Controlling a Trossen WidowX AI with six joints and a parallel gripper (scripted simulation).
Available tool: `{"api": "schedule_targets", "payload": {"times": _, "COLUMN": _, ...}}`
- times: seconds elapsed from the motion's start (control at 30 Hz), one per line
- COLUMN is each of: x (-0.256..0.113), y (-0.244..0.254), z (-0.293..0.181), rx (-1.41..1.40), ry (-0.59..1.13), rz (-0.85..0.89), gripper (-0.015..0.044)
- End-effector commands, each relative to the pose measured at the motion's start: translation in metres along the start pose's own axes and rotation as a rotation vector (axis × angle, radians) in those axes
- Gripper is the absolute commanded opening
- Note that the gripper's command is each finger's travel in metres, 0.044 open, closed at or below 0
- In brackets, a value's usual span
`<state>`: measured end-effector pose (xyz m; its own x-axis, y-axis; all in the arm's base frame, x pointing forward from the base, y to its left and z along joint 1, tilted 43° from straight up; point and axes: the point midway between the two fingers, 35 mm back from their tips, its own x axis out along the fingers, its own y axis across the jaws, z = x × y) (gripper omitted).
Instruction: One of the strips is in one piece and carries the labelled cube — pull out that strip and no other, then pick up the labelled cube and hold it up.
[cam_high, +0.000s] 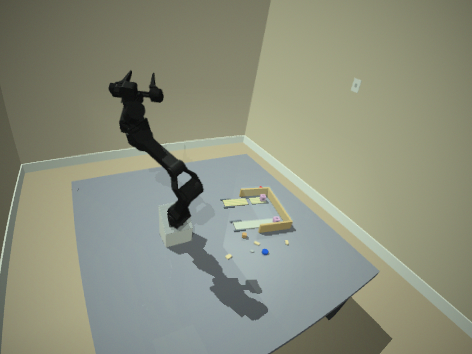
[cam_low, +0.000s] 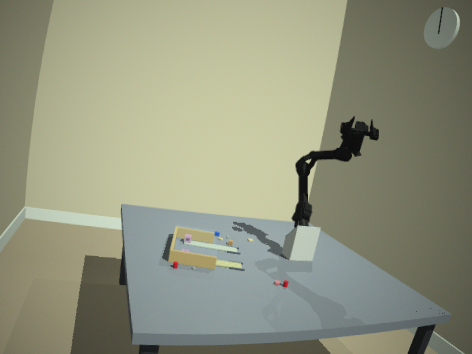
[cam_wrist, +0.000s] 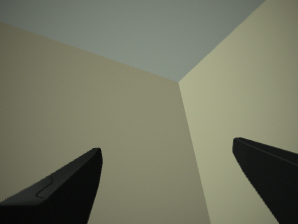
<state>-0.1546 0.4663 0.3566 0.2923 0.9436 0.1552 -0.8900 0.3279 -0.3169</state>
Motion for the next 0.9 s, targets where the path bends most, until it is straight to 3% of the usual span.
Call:
{"api": "schedule_targets", "payload": {"times": 0.0, "x": 0.023, "y": -0.042, "z": -0.048, "rx": -0.053, "ry": 0.092, "rz": -0.086, "gripper": 0.04}}
{"api": "schedule_targets", "payload": {"times": 0.23, "x": 0.044, "y": -0.13, "z": -0.142, "rx": -0.14, "ry": 0.286, "rz": -0.257, "gripper": 0.04}}
{"api": "schedule_targets", "payload": {"times": 0.43, "x": 0.032, "y": -0.209, "z": -0.217, "rx": -0.192, "ry": 0.464, "rz": -0.406, "gripper": 0.04}}
{"api": "schedule_targets", "payload": {"times": 0.63, "x": -0.005, "y": -0.285, "z": -0.285, "rx": -0.221, "ry": 0.65, "rz": -0.555, "gripper": 0.04}}
{"api": "schedule_targets", "payload": {"times": 0.87, "x": -0.077, "y": -0.359, "z": -0.352, "rx": -0.226, "ry": 0.876, "rz": -0.728, "gripper": 0.04}}
